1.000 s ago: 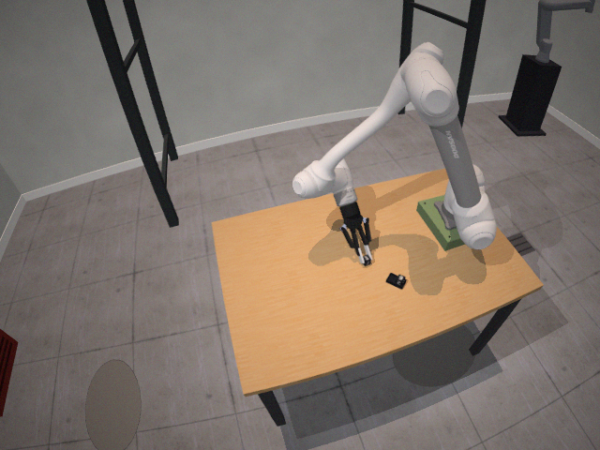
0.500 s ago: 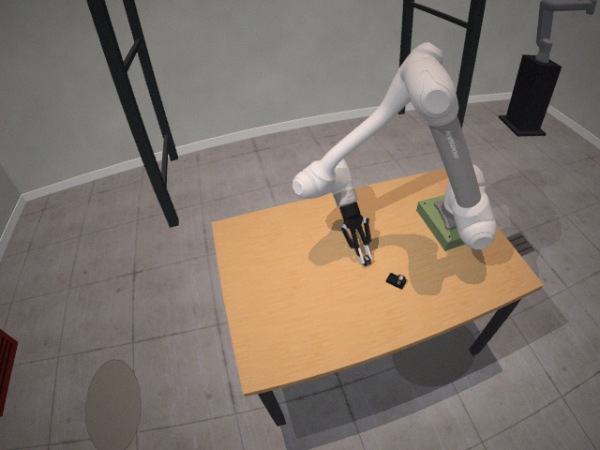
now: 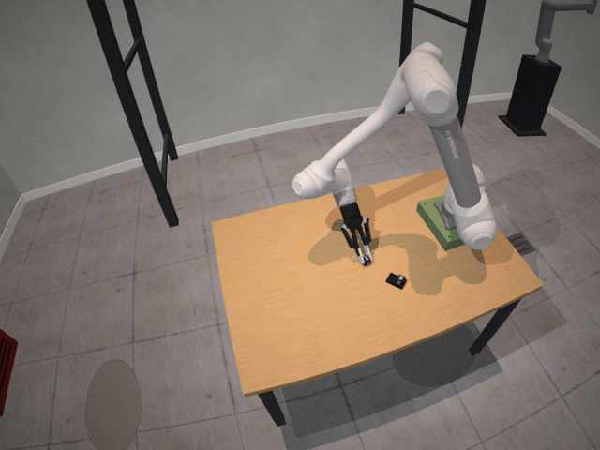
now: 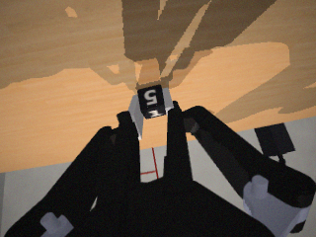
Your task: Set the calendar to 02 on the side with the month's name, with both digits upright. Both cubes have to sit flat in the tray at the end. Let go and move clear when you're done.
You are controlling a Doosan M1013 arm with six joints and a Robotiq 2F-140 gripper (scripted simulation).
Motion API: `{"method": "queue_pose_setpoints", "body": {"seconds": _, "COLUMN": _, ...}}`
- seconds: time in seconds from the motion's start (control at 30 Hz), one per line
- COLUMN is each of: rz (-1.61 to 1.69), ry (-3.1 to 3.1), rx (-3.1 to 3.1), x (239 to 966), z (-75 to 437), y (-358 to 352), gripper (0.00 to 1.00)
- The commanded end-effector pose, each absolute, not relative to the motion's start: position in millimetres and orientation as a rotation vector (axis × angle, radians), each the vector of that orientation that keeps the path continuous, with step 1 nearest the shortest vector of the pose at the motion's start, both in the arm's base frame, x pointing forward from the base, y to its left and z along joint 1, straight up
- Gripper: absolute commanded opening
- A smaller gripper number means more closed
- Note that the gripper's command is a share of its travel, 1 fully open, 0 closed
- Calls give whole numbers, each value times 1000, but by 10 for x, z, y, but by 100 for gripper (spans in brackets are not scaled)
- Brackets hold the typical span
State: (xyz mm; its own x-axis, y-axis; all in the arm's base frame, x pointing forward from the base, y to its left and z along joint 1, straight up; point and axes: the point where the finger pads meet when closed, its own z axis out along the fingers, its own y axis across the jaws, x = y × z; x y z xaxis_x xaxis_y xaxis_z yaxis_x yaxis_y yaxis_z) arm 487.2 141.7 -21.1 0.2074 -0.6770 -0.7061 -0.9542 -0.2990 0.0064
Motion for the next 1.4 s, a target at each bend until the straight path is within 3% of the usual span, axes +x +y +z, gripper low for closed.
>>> {"method": "queue_pose_setpoints", "body": {"seconds": 0.0, "rz": 855, "ry": 1513, "rx": -2054, "x": 4872, "z": -209, "y": 1418, "gripper": 24}}
{"method": "queue_pose_setpoints", "body": {"seconds": 1.37, "rz": 855, "ry": 1513, "rx": -2054, "x": 4872, "z": -262, "y": 1418, "gripper": 24}}
